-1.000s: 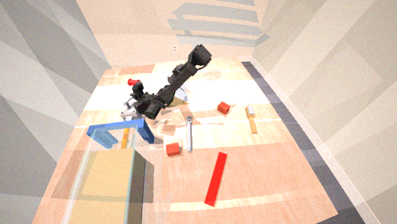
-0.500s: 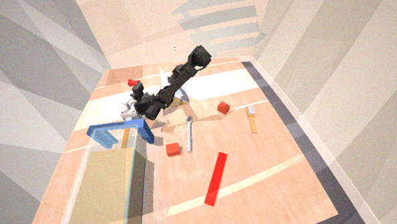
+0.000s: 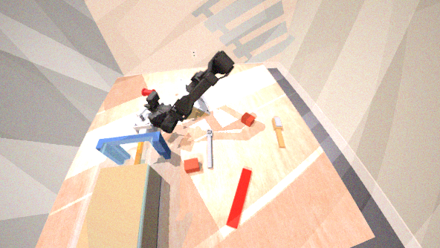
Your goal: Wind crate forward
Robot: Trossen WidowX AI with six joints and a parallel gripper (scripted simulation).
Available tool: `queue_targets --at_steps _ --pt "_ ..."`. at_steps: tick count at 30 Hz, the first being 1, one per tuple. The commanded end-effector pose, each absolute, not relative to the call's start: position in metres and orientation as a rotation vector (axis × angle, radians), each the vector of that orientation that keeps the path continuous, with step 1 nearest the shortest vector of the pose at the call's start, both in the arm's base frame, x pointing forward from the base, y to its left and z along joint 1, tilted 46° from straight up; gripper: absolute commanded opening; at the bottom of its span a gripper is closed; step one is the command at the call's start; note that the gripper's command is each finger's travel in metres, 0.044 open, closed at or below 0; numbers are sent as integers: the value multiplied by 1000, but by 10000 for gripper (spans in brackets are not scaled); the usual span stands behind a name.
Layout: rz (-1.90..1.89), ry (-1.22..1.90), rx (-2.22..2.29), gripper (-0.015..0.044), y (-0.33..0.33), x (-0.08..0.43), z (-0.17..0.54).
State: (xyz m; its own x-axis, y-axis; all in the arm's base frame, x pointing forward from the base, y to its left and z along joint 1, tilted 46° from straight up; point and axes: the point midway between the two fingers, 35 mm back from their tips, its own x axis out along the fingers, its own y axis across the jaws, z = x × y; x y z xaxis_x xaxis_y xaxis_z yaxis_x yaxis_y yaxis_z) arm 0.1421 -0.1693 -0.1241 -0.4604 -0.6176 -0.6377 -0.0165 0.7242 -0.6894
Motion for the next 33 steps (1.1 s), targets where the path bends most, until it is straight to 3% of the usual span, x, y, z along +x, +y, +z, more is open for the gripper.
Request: queue_targets --at_steps 1,5,14,33 --pt "-770 1938 -490 0 -169 142 -125" --pt "-770 1938 -490 0 -168 142 -125" --pt "-763 1940 -486 236 -168 142 -125" --pt "-763 1940 -486 240 -168 142 -125"
